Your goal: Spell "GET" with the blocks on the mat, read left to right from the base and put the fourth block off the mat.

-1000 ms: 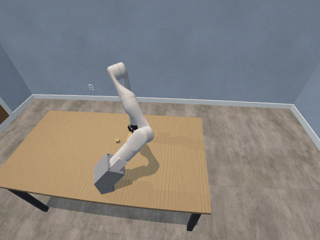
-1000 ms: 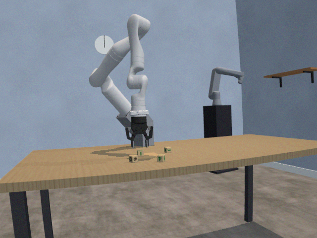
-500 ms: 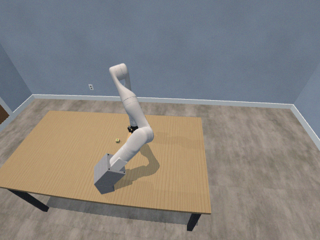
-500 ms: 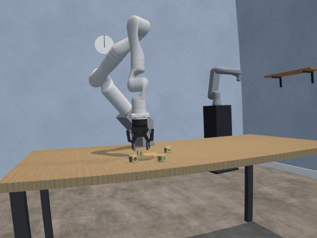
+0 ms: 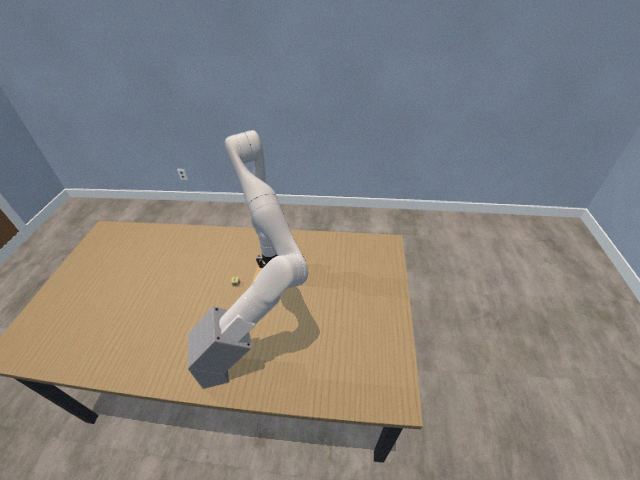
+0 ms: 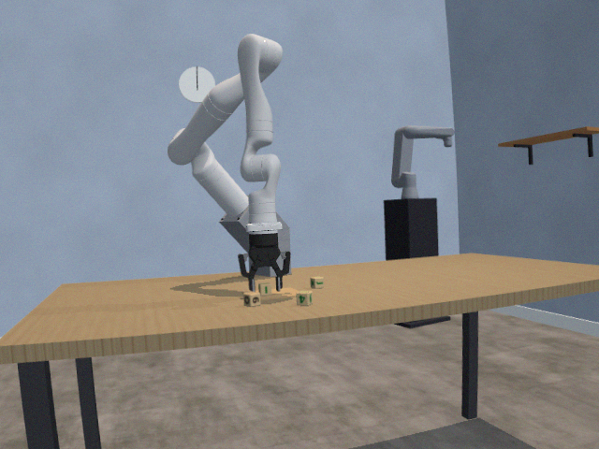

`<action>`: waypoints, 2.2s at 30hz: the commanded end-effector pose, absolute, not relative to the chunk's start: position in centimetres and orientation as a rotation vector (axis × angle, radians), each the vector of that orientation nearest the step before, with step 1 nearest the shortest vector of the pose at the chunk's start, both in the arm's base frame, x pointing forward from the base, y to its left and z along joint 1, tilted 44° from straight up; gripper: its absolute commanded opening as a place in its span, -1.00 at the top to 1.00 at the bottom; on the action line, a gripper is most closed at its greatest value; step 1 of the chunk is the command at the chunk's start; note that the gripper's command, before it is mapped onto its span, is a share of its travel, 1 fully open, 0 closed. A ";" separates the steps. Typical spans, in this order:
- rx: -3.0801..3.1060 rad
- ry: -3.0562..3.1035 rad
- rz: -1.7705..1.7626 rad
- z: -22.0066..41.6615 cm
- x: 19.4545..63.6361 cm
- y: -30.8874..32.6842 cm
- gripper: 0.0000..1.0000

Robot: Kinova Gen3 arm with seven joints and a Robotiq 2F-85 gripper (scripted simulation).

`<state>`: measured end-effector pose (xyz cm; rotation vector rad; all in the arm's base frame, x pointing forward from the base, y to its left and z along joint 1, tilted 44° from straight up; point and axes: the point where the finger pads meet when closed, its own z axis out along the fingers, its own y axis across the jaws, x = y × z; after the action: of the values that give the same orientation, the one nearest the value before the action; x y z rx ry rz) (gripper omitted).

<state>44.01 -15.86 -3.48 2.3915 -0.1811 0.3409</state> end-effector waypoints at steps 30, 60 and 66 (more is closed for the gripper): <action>2.391 -0.187 0.340 -3.5 44.0 -16.1 0.07; 2.391 -0.187 0.340 -3.5 44.0 -16.1 0.47; 2.391 -0.187 0.340 -3.5 44.0 -16.1 0.47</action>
<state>43.94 -16.12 -3.52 2.3909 -0.1875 0.3387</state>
